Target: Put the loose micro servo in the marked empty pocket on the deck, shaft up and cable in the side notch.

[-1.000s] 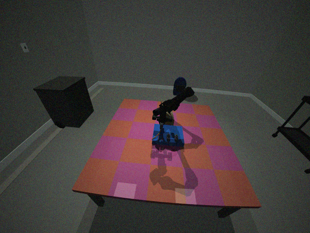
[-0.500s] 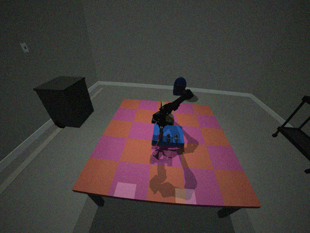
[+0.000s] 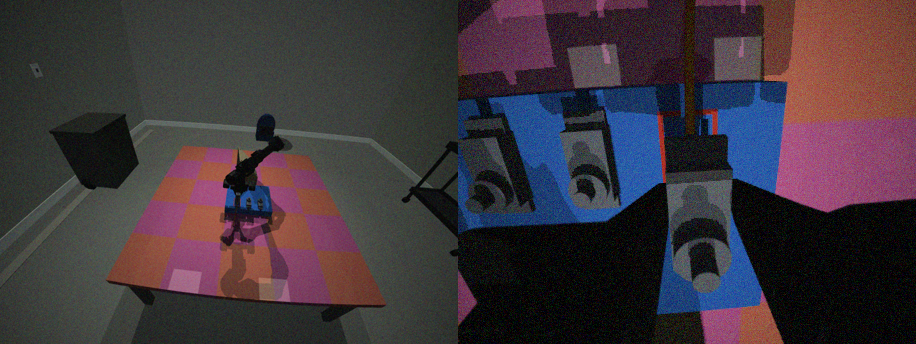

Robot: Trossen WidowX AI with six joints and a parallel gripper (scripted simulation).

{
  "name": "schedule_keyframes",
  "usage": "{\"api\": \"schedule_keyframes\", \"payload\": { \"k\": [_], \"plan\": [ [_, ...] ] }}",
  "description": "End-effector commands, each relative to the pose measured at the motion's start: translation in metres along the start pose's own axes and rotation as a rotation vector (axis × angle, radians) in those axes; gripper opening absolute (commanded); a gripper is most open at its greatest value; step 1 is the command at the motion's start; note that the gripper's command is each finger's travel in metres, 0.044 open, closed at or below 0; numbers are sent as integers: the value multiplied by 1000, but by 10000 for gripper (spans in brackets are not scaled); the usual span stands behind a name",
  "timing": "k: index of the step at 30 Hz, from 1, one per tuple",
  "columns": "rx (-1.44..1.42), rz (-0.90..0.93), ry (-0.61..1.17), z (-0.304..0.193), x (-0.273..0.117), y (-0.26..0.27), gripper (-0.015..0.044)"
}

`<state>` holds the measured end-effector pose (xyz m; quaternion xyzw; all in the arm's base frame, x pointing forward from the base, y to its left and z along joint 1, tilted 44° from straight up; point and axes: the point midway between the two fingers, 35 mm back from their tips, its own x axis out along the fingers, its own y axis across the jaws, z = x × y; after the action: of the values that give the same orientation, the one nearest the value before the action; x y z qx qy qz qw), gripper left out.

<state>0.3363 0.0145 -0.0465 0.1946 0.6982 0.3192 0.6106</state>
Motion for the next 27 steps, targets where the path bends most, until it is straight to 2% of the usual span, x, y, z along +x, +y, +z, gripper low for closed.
{"api": "schedule_keyframes", "payload": {
  "k": [1,16,27],
  "plan": [
    [-2,1,-5,7,-1,-1,0],
    [-2,2,-5,7,18,0,0],
    [-2,2,-5,7,19,0,0]
  ]
}}
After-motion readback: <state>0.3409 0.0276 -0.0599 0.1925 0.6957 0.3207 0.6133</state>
